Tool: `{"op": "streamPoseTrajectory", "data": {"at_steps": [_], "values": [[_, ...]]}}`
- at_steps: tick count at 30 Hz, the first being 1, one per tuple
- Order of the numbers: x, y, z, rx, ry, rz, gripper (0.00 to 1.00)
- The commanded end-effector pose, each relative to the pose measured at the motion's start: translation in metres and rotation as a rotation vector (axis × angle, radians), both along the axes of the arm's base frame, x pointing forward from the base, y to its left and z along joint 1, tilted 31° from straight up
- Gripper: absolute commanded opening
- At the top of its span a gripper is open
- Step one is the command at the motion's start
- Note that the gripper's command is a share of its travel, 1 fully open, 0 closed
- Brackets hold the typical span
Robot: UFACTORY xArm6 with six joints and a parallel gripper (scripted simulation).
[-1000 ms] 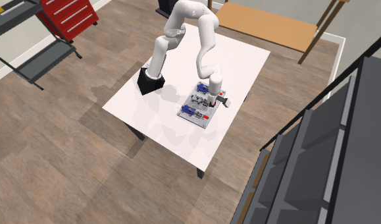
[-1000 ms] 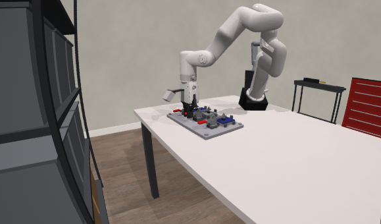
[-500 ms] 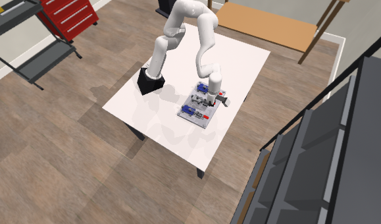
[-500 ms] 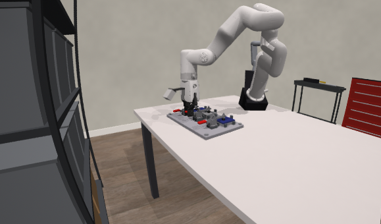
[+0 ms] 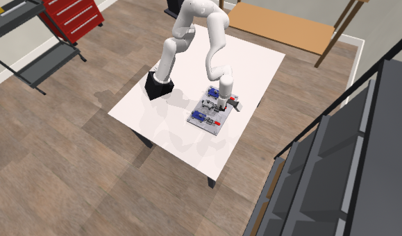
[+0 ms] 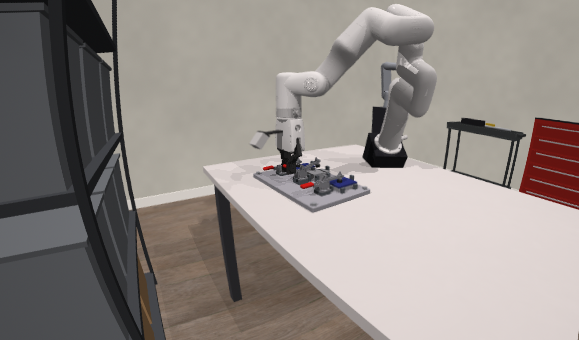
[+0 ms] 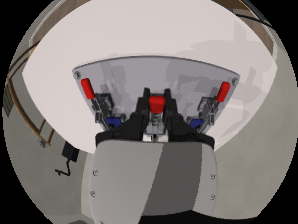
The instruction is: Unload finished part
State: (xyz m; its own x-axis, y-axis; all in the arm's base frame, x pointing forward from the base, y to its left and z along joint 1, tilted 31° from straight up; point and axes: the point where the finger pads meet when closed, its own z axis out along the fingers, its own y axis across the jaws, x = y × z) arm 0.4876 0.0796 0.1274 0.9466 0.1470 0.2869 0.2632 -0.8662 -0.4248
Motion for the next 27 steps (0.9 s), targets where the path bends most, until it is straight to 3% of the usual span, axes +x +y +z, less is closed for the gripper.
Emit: {"op": "streamPoseTrajectory", "data": {"at_steps": [1, 27], "values": [[-0.003, -0.003, 0.003, 0.0, -0.003, -0.001, 0.0], [-0.022, -0.01, 0.006, 0.0, -0.003, -0.001, 0.0]]}}
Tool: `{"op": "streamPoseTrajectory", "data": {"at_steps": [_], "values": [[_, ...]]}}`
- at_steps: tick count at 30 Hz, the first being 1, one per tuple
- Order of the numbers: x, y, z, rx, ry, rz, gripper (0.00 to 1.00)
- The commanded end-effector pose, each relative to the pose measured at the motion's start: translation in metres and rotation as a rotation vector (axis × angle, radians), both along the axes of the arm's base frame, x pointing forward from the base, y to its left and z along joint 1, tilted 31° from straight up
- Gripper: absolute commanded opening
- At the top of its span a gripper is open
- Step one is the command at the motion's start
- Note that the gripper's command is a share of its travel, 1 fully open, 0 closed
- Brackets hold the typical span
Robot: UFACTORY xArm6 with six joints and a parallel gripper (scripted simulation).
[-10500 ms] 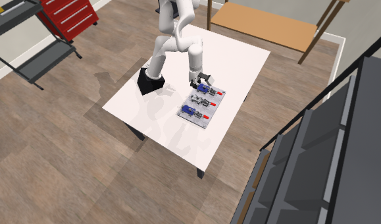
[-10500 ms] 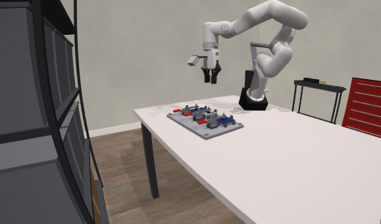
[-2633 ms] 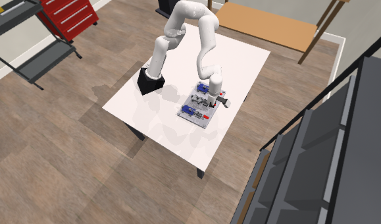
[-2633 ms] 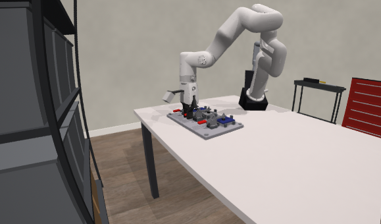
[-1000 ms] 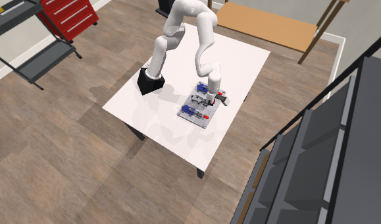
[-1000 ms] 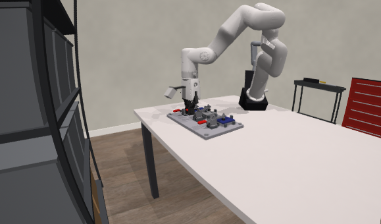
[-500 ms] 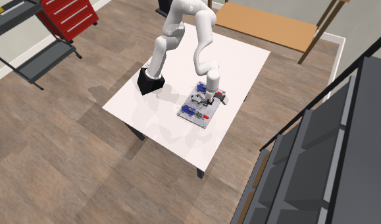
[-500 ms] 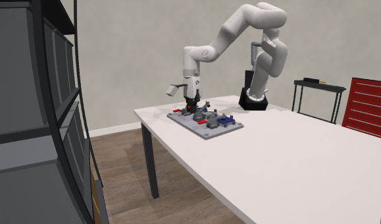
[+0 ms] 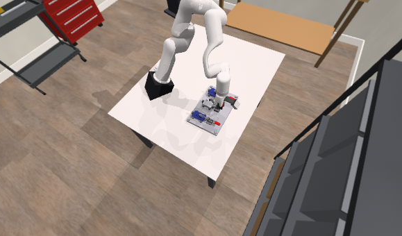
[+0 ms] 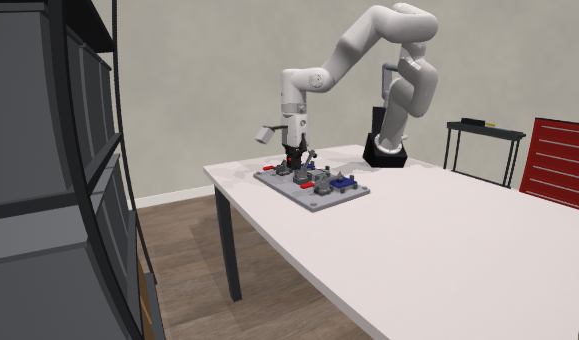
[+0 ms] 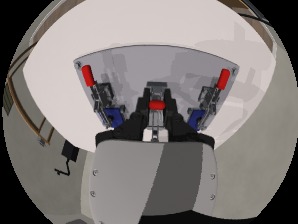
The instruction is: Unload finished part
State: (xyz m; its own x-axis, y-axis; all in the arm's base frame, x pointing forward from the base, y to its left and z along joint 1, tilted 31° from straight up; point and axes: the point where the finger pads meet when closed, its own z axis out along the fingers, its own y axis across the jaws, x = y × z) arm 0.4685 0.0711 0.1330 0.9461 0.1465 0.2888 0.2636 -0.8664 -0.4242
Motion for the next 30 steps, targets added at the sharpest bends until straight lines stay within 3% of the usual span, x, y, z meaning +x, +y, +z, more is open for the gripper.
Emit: {"op": "streamPoseTrajectory", "data": {"at_steps": [1, 30], "values": [[-0.003, -0.001, 0.001, 0.0, -0.001, 0.0, 0.0], [-0.016, -0.004, -0.002, 0.0, -0.001, 0.0, 0.0]]}}
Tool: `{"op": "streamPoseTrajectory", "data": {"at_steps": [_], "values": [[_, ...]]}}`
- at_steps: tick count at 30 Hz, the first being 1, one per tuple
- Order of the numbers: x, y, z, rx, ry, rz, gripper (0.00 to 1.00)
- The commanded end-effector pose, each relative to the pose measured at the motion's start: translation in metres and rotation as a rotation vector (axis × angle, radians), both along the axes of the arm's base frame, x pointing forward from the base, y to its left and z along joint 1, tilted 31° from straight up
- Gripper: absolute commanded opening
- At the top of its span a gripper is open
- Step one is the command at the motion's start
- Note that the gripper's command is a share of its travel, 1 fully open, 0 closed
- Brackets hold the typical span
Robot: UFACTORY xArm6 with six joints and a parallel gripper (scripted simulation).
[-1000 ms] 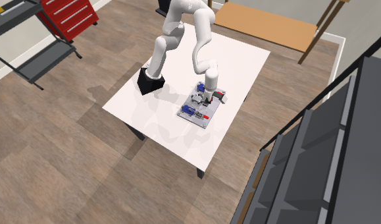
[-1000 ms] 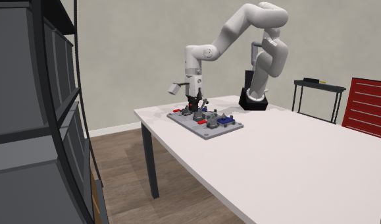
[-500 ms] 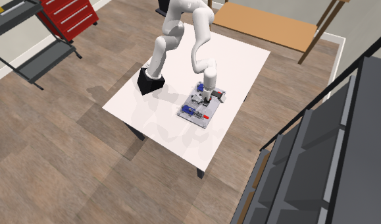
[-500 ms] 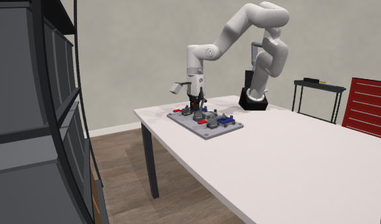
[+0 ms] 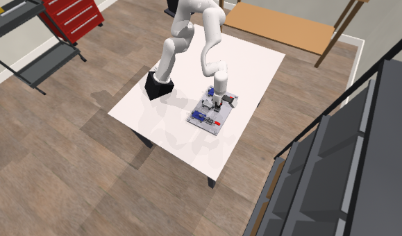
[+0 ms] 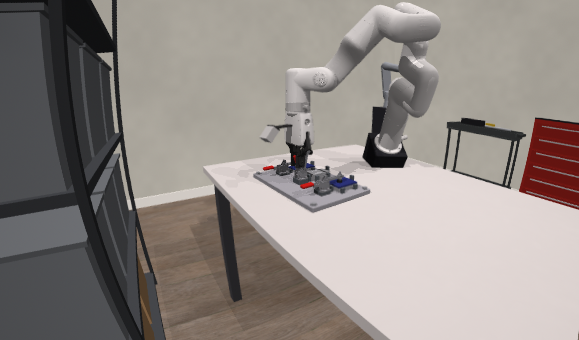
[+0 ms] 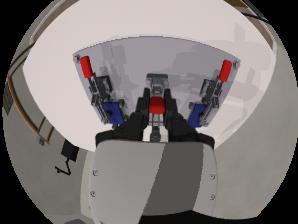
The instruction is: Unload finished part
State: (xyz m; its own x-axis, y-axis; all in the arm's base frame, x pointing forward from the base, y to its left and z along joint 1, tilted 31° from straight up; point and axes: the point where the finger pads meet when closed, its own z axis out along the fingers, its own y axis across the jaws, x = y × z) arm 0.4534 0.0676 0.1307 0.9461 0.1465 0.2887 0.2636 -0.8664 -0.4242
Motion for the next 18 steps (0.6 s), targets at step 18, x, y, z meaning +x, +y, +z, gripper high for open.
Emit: {"op": "streamPoseTrajectory", "data": {"at_steps": [18], "values": [[-0.0029, -0.0006, -0.0005, 0.0, -0.001, 0.0, 0.0]]}}
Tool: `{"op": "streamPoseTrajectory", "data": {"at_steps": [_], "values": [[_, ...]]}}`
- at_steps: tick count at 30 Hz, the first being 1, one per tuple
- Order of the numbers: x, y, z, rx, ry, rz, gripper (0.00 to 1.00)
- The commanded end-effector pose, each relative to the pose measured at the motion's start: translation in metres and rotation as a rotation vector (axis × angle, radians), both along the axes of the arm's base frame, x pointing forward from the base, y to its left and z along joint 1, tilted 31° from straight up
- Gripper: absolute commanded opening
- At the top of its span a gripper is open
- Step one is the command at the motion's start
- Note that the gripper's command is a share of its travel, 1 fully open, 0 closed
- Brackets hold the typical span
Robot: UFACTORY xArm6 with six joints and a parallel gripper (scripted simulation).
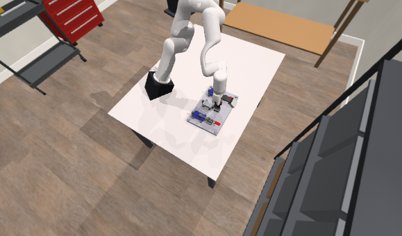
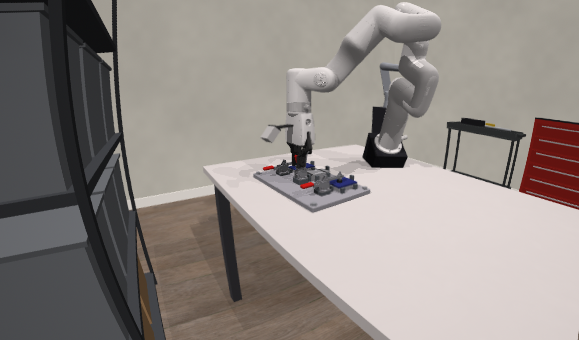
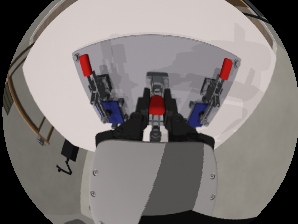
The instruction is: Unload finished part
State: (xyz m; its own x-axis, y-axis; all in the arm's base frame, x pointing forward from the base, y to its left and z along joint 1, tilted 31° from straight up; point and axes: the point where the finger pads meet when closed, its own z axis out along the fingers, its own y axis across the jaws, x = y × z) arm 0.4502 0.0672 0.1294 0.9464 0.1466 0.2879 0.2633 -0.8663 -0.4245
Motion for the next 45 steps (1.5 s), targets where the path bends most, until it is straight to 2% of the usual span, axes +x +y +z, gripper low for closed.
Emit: {"op": "streamPoseTrajectory", "data": {"at_steps": [1, 45], "values": [[0.0003, -0.0003, 0.0008, 0.0, -0.002, 0.0, 0.0], [-0.0034, -0.0008, -0.0006, 0.0, -0.002, 0.0, 0.0]]}}
